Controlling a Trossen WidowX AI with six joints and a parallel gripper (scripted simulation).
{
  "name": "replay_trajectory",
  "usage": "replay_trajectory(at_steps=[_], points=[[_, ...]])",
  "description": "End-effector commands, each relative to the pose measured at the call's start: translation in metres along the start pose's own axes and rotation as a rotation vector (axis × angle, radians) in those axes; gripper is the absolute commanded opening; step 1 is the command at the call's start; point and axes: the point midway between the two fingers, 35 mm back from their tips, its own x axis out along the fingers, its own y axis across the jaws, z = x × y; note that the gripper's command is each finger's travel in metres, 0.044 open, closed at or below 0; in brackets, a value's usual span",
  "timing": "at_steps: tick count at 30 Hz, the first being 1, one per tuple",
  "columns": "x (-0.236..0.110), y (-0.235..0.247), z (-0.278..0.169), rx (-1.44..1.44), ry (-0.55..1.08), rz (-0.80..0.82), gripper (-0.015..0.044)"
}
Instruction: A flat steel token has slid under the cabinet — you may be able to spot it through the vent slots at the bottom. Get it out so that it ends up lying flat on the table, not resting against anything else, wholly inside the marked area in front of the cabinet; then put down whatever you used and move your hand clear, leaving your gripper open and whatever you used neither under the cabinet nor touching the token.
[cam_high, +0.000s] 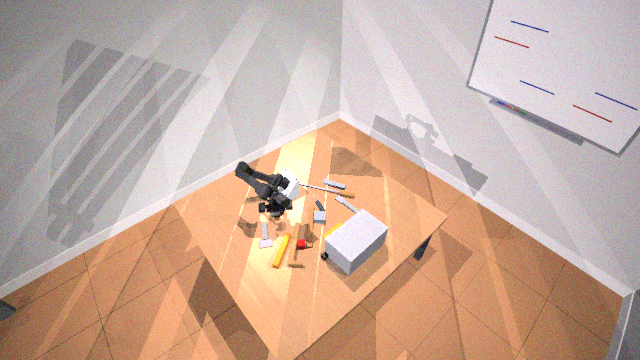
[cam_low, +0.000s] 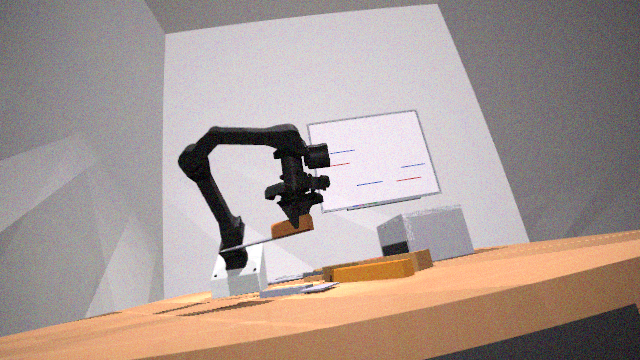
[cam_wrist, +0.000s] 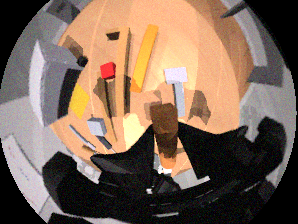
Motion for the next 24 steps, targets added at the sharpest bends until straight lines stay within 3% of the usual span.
replay_trajectory(at_steps=[1,24], points=[[-0.0021,0.0043,0.0048,0.015,0.004,0.021,0.0000],[-0.0022,0.0069,0.0084,-0.099,0.002,0.021,0.0000]])
